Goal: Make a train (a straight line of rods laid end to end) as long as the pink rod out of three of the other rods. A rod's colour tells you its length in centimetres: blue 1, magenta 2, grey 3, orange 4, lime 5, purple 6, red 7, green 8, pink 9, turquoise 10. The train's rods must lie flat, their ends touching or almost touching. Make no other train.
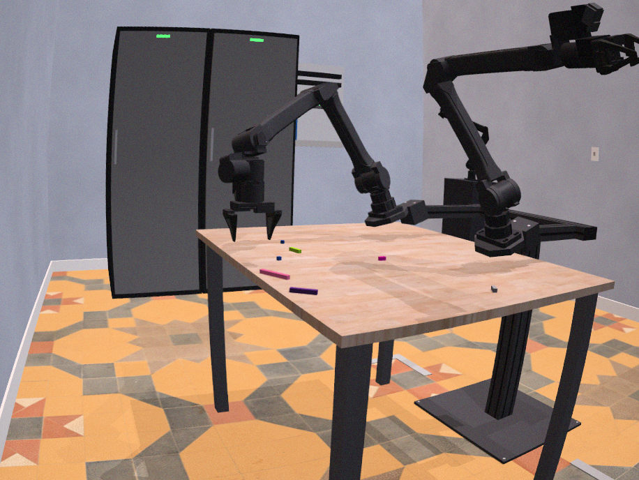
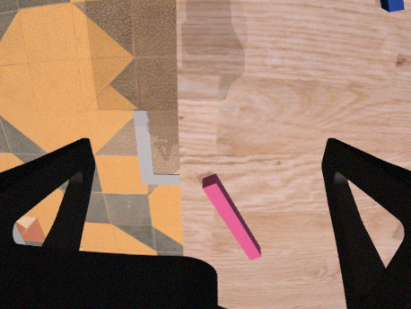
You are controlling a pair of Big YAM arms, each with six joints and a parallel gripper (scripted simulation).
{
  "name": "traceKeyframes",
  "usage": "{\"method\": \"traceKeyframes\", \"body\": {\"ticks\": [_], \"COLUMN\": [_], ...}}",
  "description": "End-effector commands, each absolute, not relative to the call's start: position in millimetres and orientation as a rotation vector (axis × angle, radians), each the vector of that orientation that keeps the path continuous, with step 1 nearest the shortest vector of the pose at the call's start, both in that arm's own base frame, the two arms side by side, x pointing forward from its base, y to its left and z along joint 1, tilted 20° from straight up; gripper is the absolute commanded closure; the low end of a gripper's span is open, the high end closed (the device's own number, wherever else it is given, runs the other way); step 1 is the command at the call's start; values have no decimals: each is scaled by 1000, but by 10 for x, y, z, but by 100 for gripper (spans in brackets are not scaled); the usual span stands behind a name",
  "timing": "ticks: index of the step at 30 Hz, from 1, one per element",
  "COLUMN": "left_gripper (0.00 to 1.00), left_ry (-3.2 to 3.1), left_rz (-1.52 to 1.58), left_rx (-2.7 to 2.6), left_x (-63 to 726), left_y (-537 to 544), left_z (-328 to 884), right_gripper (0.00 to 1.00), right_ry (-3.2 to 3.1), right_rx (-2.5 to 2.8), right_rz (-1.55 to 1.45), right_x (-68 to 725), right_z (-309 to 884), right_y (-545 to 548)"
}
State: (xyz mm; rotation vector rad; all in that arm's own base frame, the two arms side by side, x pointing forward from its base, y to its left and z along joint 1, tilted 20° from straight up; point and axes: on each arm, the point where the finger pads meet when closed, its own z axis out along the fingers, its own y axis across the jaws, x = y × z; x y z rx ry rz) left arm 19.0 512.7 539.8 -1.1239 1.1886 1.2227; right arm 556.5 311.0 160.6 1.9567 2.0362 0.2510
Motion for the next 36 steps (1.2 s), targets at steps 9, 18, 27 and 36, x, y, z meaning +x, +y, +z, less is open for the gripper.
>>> {"method": "traceKeyframes", "body": {"ticks": [9, 18, 27, 36], "left_gripper": [0, 0, 0, 0], "left_ry": [1146, 1146, 1146, 1146], "left_rz": [1237, 1237, 1237, 1237], "left_rx": [-1121, -1121, -1121, -1121], "left_x": [117, 117, 117, 117], "left_y": [5057, 5057, 5057, 5057], "left_z": [5503, 5503, 5503, 5503], "right_gripper": [0, 0, 0, 0], "right_ry": [2006, 2006, 2125, 2360], "right_rx": [1958, 1958, 1830, 1486], "right_rz": [328, 328, 270, 200], "right_x": [5655, 5655, 5688, 5725], "right_z": [1925, 1925, 1773, 1733], "right_y": [3228, 3228, 3557, 4348]}}
